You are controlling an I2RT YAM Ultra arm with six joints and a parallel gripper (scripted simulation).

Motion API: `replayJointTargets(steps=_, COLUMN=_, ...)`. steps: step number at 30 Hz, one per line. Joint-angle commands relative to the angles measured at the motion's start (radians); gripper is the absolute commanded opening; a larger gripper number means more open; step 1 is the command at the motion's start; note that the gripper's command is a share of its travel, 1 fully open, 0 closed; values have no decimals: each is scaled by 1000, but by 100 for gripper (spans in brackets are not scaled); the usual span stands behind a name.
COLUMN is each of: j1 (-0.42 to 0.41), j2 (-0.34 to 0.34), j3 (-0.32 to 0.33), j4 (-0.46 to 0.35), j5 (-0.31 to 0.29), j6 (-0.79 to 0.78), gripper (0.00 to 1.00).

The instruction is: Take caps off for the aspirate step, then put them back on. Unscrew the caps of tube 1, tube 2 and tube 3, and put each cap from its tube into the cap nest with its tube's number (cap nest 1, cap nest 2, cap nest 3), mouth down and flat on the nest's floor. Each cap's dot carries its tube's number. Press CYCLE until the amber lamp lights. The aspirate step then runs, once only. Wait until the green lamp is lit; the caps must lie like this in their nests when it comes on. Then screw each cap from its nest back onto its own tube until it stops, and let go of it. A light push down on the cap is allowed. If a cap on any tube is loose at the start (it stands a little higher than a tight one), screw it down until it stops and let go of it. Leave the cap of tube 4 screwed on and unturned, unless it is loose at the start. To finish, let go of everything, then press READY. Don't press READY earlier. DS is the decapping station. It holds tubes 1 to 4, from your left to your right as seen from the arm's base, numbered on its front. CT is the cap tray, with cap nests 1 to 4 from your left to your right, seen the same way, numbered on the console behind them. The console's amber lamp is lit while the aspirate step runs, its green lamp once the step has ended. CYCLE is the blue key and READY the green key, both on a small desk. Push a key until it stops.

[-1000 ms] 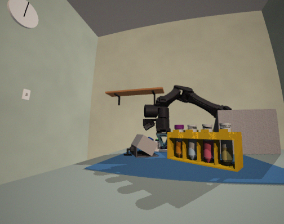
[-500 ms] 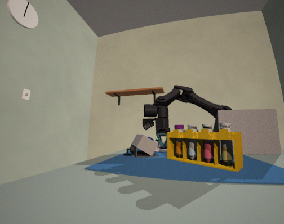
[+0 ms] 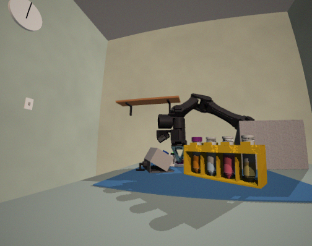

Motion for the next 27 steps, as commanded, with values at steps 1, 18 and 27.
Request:
replayJointTargets(steps=1, j1=35, j2=-29, j3=26, j4=-52, j5=0, j6=29, gripper=0)
replayJointTargets(steps=18, j1=170, j2=-67, j3=197, j4=-383, j5=-44, j6=206, gripper=0)
replayJointTargets(steps=27, j1=244, j2=-60, j3=340, j4=-579, j5=-74, j6=296, gripper=0)
